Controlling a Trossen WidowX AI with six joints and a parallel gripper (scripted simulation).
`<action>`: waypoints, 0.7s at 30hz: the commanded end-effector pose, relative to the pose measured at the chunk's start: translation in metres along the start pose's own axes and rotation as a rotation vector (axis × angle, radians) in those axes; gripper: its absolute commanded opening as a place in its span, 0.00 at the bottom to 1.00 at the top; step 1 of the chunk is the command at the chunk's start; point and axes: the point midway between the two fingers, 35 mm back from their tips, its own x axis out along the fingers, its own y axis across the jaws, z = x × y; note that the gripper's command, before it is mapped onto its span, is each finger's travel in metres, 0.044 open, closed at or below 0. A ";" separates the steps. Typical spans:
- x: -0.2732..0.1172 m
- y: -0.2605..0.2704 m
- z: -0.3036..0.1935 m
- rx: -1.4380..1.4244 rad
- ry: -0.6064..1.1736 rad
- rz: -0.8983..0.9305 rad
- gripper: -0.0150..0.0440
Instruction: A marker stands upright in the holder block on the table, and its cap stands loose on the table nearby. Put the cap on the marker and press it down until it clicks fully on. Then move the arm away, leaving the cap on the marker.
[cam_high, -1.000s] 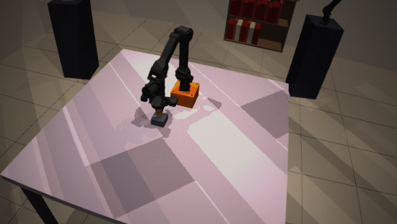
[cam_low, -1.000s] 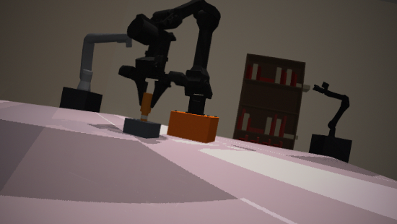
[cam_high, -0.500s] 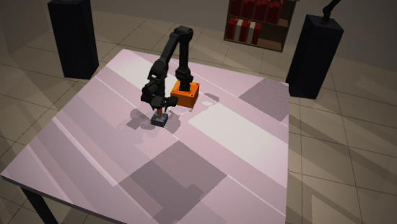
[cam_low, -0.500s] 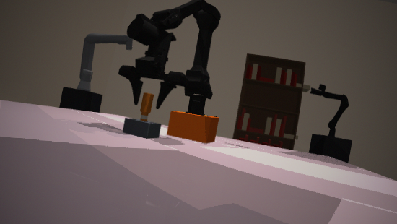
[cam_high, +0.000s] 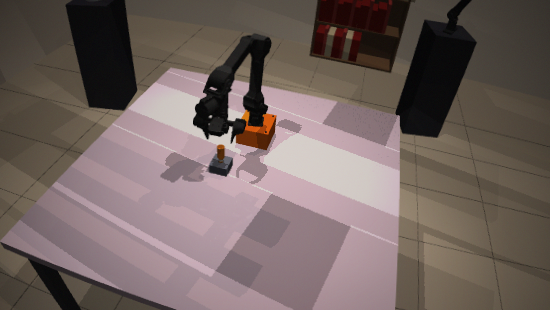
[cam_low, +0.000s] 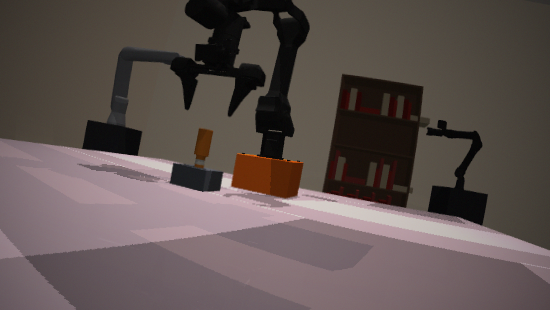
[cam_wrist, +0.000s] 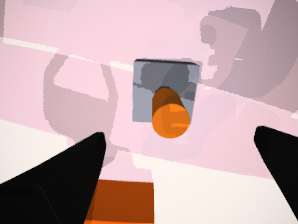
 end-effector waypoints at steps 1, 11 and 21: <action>-0.009 0.002 -0.005 0.002 0.019 0.007 1.00; 0.000 0.002 -0.004 0.098 0.019 0.006 0.56; 0.000 0.002 -0.004 0.098 0.019 0.006 0.25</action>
